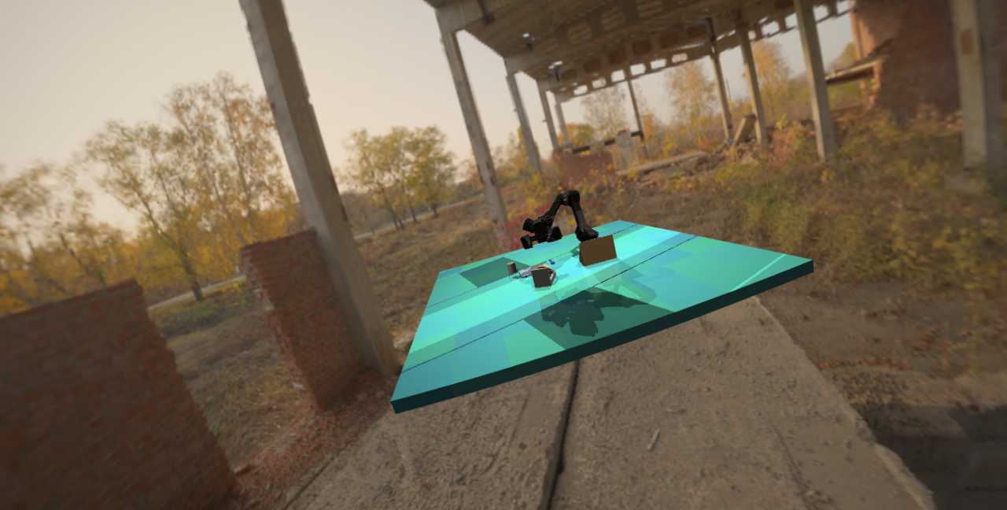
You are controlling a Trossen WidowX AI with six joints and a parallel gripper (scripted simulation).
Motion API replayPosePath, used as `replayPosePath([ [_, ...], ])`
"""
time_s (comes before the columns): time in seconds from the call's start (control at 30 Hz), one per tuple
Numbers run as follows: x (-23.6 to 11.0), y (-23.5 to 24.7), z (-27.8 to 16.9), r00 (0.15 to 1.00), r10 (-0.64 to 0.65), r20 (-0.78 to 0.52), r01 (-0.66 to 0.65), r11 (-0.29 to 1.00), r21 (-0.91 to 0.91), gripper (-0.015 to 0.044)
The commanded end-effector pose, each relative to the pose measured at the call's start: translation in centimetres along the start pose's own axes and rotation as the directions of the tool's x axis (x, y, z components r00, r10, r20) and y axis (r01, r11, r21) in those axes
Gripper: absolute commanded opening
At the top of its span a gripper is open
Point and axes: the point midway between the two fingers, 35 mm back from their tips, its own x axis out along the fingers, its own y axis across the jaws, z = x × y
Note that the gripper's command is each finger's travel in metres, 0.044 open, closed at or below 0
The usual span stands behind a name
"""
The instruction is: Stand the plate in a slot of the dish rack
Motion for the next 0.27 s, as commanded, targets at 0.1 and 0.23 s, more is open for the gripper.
replayPosePath([
  [0.1,0.09,0.21,0.67,0.99,0.025,-0.137,-0.007,0.991,0.132,0.04],
  [0.23,-0.07,0.53,0.78,0.972,0.04,-0.232,0.012,0.976,0.219,0.04],
])
